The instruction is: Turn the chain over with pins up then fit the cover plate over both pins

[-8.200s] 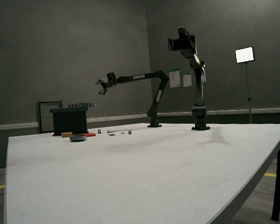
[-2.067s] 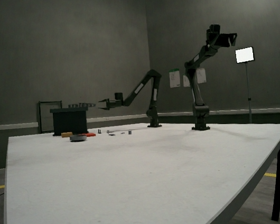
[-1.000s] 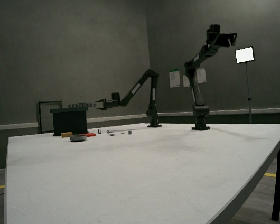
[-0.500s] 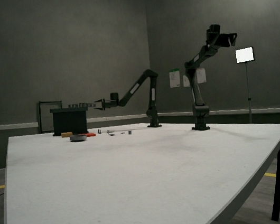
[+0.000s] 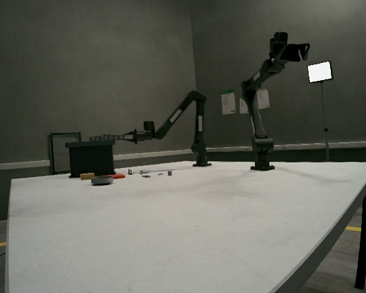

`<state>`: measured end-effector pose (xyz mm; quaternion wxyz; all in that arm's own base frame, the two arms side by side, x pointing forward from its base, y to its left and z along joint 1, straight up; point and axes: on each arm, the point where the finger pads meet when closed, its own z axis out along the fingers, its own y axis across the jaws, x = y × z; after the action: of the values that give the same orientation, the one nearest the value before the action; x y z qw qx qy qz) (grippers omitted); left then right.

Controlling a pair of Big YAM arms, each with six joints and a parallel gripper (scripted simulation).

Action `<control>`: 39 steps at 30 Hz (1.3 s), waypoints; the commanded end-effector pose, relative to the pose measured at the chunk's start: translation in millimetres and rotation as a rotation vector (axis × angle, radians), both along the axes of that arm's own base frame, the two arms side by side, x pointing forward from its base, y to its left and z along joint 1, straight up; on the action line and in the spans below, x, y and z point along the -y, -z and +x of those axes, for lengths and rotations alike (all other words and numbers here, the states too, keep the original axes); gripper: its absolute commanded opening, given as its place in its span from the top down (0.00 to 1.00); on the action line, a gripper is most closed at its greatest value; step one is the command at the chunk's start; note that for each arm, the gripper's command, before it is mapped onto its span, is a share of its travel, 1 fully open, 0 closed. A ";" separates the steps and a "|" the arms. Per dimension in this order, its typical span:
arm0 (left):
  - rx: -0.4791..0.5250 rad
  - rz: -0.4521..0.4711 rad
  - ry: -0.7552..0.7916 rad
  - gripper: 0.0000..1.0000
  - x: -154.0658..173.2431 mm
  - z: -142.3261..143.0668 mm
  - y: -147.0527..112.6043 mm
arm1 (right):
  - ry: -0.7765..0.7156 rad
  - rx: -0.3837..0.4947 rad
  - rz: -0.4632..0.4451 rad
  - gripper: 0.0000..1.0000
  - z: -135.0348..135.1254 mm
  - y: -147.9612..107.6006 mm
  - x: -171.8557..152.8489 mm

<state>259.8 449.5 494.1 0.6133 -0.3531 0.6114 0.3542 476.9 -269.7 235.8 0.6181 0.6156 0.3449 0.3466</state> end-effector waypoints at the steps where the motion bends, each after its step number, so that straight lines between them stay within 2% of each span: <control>1: 0.038 0.061 0.008 0.00 1.5 4.6 -41.9 | 0.004 -0.010 0.010 0.81 -1.7 1.7 3.0; 17: 0.038 0.061 0.008 0.00 1.4 4.6 -41.9 | 0.000 -0.010 0.007 0.81 -2.2 -2.2 0.0; 19: 0.038 0.061 0.008 0.00 1.4 4.6 -41.9 | -0.002 -0.033 -0.008 0.81 -0.9 2.4 -1.9; 30: 0.038 0.061 0.008 0.00 1.4 4.6 -41.9 | -0.007 -0.039 -0.098 0.81 9.7 -20.5 -3.8; 34: 0.038 0.061 0.008 0.00 1.4 4.6 -41.9 | 0.001 -0.059 -0.105 0.81 6.1 -13.5 0.2; 35: 0.038 0.061 0.008 0.00 1.5 4.6 -41.9 | -0.002 -0.049 -0.119 0.81 10.8 -22.3 -0.9; 39: 0.038 0.061 0.008 0.00 1.4 4.6 -41.9 | -0.007 -0.064 -0.146 0.81 11.4 -23.3 -4.6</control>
<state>259.8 449.5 494.1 0.6133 -0.3531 0.6114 0.3542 476.0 -266.5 237.4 0.6349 0.5969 0.3810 0.3090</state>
